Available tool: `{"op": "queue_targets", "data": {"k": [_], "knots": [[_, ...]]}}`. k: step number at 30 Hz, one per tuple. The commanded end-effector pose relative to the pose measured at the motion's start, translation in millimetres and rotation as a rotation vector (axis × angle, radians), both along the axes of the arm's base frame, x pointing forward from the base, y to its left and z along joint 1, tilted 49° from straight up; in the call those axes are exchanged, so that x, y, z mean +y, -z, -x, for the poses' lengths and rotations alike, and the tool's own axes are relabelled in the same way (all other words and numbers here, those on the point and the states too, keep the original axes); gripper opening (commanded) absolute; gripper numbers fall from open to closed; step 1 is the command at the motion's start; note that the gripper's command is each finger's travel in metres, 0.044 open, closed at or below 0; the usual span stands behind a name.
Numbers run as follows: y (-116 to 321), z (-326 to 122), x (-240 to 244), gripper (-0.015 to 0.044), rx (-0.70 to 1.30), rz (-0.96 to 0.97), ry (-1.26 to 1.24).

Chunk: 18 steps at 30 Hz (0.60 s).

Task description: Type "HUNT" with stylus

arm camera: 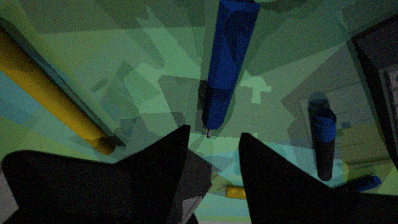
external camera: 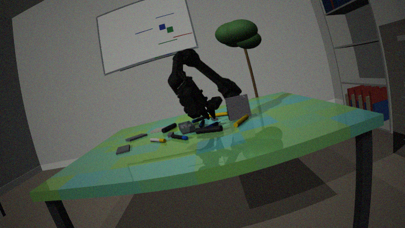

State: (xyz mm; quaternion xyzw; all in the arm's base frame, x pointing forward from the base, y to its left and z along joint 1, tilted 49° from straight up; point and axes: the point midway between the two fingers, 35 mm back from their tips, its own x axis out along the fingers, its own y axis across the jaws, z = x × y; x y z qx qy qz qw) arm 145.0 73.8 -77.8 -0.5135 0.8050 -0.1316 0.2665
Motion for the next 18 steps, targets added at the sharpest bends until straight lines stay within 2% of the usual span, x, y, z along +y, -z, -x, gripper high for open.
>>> {"op": "queue_targets", "data": {"k": [1, 18], "knots": [[2.4, -0.5, -3.0, 0.0150, 0.003, 0.000, -0.006], [10.5, -0.6, -11.6, 0.0150, 0.002, 0.000, -0.006]]}}
